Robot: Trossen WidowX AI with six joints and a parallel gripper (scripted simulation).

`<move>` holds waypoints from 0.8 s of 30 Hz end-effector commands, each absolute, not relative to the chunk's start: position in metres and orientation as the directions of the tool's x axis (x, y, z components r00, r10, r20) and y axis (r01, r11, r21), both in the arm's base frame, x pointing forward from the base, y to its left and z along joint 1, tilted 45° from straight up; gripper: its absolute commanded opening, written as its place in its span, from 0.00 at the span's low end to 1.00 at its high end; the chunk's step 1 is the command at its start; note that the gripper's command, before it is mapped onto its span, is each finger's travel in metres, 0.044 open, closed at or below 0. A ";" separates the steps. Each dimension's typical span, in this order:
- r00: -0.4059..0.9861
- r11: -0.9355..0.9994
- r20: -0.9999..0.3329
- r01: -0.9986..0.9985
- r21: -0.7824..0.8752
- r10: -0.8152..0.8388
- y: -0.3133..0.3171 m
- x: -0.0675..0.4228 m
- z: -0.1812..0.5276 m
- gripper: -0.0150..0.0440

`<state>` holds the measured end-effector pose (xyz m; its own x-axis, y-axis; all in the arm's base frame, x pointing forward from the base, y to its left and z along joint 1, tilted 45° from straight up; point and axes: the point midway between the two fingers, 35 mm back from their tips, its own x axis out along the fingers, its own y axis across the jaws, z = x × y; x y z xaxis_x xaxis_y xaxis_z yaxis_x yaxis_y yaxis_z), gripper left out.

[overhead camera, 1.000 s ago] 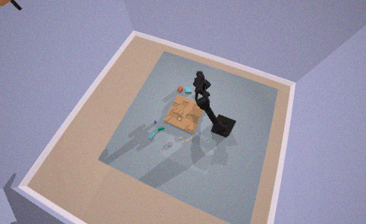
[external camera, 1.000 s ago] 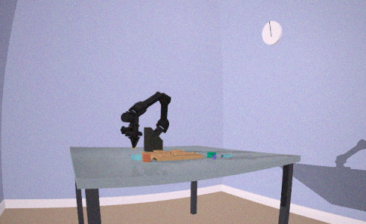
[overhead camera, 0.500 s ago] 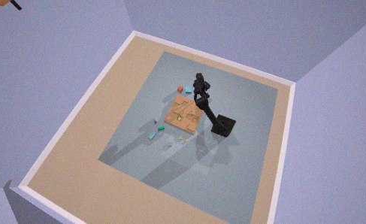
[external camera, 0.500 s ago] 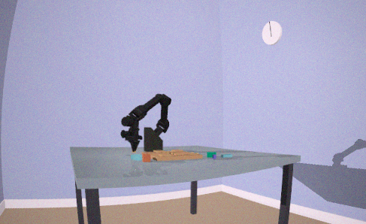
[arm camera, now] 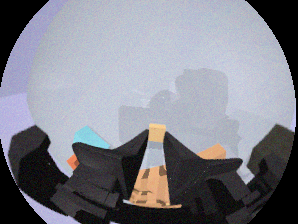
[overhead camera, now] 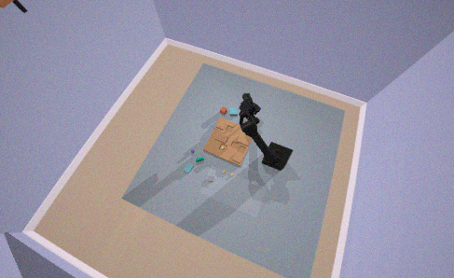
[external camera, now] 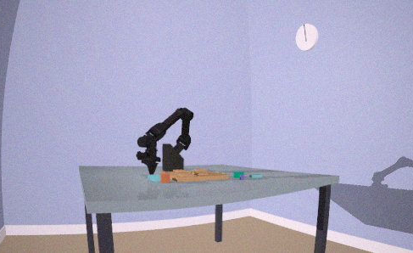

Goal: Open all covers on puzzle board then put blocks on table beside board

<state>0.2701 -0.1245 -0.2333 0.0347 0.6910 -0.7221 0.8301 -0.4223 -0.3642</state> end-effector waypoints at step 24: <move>0.032 -0.422 -0.721 0.829 -0.368 0.693 -0.136 0.269 -0.222 1.00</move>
<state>0.2668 -0.1271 -0.2279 0.0285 0.6994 -0.7141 0.8246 -0.4203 -0.3787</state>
